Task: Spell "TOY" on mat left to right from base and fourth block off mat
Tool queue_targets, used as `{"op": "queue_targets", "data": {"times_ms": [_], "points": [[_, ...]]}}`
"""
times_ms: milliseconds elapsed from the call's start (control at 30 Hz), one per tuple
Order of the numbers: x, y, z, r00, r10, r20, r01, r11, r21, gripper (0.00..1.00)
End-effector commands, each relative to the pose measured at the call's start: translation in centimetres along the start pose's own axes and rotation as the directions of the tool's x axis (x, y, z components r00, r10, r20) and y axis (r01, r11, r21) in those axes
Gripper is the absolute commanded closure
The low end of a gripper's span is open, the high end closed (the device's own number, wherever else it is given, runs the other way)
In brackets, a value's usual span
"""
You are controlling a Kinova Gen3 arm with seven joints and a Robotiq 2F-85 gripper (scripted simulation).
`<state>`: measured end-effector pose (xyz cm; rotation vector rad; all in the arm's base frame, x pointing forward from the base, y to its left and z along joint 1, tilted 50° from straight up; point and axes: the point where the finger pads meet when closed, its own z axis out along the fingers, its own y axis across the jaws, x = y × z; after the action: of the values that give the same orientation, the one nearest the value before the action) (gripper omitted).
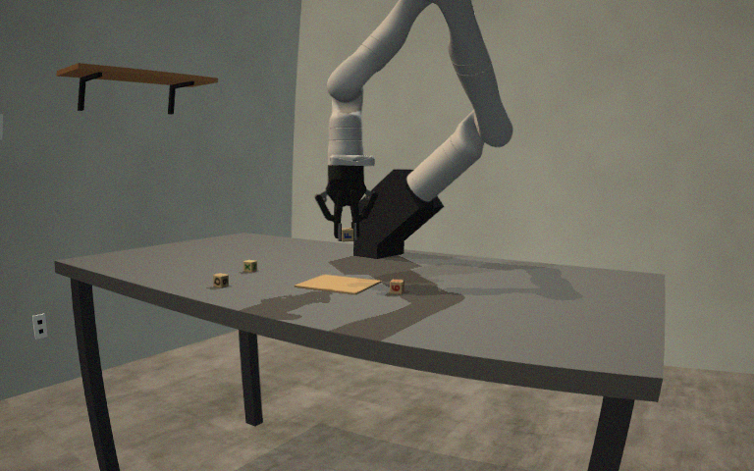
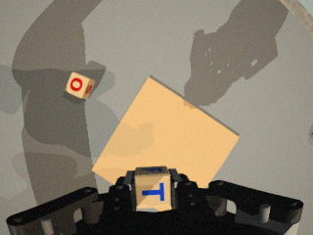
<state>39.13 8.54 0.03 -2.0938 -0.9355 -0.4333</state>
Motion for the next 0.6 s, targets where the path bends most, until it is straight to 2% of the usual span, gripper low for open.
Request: {"op": "queue_targets", "data": {"times_ms": [0,100,200,400,567], "points": [[0.3,-0.1,-0.5,0.996,-0.093,-0.011,0.093,0.996,-0.012,0.79],[0.7,-0.5,-0.5,0.973,-0.231,-0.01,0.231,0.973,-0.016,0.79],[0.8,-0.6,-0.5,0.961,-0.275,-0.009,0.275,0.961,-0.018,0.79],[1.5,-1.0,-0.7,0.868,-0.497,-0.003,0.497,0.867,-0.029,0.79],[2.0,-1.3,-0.8,0.781,-0.624,0.003,0.624,0.781,-0.037,0.79]]}}
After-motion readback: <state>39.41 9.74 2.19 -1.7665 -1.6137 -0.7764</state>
